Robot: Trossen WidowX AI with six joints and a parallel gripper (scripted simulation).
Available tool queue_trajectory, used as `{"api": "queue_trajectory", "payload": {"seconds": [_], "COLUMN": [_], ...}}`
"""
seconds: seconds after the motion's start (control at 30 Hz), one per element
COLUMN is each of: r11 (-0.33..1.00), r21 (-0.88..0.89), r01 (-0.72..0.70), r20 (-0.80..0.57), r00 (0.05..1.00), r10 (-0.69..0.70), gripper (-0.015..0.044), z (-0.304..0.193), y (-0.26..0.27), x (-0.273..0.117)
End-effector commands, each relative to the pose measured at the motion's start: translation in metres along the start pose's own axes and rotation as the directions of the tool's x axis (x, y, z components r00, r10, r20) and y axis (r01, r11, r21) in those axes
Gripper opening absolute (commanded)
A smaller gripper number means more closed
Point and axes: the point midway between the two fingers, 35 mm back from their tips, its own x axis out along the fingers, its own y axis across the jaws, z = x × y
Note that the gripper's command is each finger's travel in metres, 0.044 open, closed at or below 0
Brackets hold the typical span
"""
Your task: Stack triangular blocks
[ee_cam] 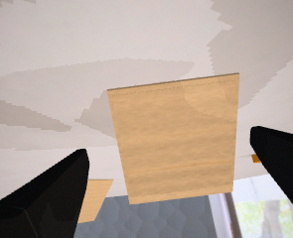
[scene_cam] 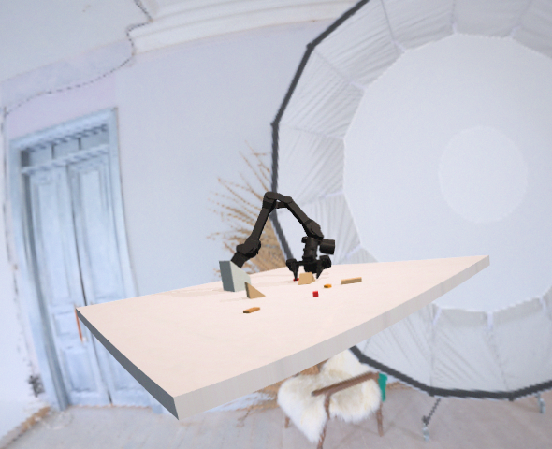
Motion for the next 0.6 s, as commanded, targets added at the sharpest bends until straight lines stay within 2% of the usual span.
{"api": "queue_trajectory", "payload": {"seconds": [0.0, 0.2, 0.47, 0.57], "r11": [1.0, 1.0, 1.0, 1.0], "r21": [-0.003, -0.003, 0.003, 0.003], "r01": [0.007, 0.007, 0.009, 0.009], "r20": [0.007, 0.007, 0.004, 0.004], "r00": [1.0, 1.0, 1.0, 1.0], "r10": [-0.007, -0.007, -0.009, -0.009], "gripper": [0.044, 0.044, 0.023, 0.021], "z": [0.0001, 0.0001, -0.0001, -0.0001], "y": [-0.0006, -0.0006, -0.0014, -0.0014], "x": [0.0033, 0.0033, 0.0021, 0.0021]}}
